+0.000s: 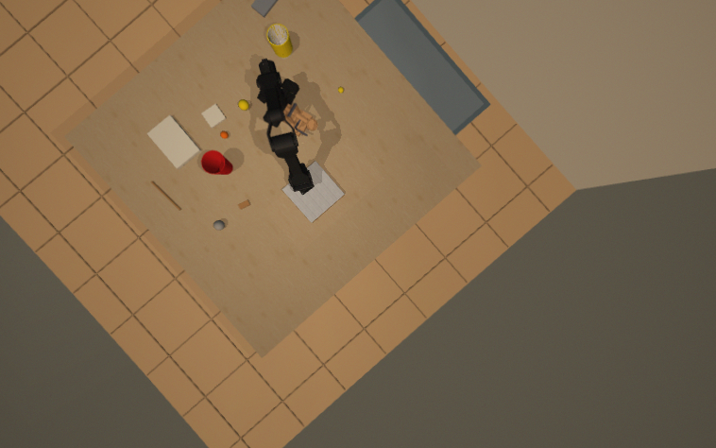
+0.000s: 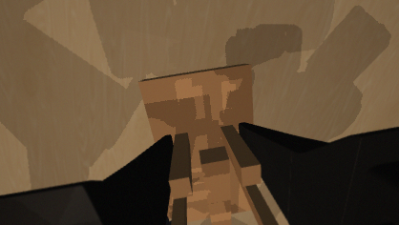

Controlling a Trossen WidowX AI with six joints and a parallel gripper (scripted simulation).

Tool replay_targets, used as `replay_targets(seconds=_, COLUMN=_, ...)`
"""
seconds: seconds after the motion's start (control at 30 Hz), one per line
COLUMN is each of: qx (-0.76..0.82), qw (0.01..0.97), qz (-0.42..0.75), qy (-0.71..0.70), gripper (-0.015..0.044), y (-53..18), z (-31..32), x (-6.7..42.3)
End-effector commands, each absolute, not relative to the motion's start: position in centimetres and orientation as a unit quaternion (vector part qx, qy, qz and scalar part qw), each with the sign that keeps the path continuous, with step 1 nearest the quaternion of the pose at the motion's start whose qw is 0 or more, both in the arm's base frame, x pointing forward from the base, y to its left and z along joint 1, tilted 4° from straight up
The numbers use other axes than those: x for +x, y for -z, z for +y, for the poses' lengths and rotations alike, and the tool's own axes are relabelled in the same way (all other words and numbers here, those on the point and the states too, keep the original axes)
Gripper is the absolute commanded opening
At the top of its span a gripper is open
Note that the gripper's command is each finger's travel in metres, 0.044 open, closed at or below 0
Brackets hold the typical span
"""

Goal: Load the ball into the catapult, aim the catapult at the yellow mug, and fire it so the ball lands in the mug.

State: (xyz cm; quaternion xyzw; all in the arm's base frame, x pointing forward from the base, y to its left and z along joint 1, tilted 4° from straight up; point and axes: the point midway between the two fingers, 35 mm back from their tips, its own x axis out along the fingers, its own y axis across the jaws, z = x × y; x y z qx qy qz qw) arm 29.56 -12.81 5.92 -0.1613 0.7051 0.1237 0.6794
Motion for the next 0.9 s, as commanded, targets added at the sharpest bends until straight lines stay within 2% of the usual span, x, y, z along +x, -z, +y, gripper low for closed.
replay_targets(seconds=0.0, qx=-0.161, qw=0.678, qz=0.706, qy=-0.123, gripper=0.0000, y=-5.3, z=-12.9, x=29.6)
replay_targets(seconds=0.73, qx=-0.160, qw=0.680, qz=0.705, qy=-0.122, gripper=0.0000, y=-3.2, z=-13.0, x=29.5)
replay_targets(seconds=0.87, qx=-0.160, qw=0.680, qz=0.705, qy=-0.122, gripper=0.0105, y=-3.2, z=-13.0, x=29.5)
